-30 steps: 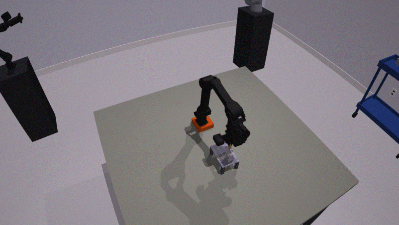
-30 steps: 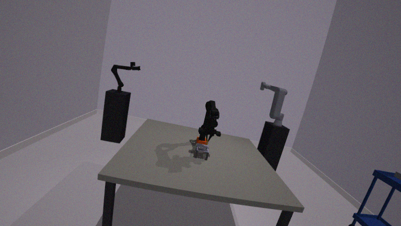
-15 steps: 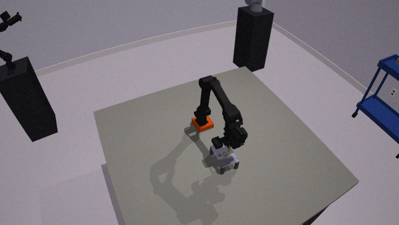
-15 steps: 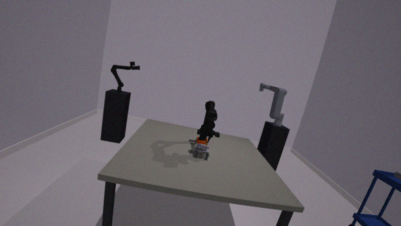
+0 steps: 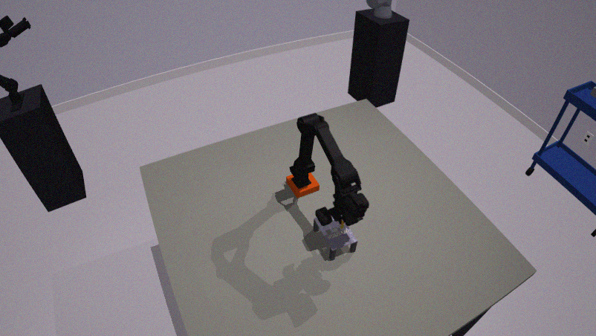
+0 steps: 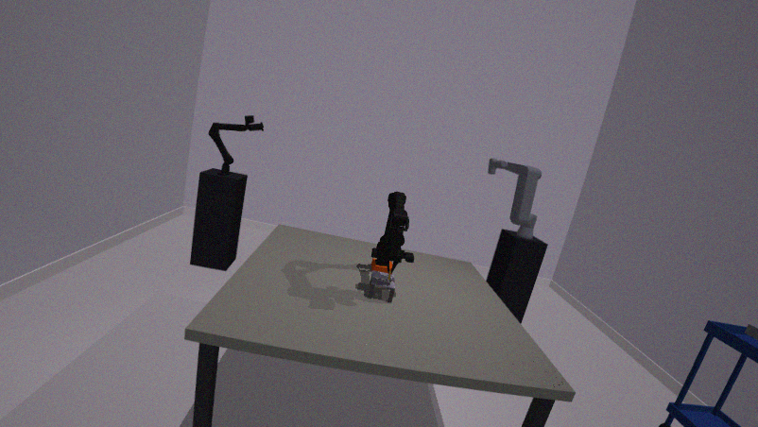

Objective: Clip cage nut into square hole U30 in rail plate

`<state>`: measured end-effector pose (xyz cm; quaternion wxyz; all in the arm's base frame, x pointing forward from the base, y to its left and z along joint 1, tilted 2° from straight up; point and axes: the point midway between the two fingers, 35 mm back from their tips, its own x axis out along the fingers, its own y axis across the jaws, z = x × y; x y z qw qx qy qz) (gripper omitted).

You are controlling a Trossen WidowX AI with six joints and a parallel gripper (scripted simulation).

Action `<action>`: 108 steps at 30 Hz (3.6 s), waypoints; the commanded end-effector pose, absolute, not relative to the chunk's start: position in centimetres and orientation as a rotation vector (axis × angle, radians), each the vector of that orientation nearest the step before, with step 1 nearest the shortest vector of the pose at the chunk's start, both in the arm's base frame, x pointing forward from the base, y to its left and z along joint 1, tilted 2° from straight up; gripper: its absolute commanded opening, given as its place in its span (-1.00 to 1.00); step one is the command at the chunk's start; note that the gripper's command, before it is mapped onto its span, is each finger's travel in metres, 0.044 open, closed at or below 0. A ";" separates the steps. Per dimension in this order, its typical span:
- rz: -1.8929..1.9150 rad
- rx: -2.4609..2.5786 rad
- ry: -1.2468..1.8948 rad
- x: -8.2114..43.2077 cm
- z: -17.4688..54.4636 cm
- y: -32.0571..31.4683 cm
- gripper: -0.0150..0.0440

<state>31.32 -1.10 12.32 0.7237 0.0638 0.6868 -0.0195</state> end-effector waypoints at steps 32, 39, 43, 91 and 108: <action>-0.046 0.134 1.519 31.3 10.9 -1.0 -0.41; -0.063 0.118 1.521 31.4 10.9 -0.9 -0.41; -0.067 0.114 1.521 31.4 10.9 -0.8 -0.41; -0.088 0.095 1.523 31.4 10.9 -0.2 -0.41; -0.066 0.115 1.521 31.4 10.8 -0.1 -0.41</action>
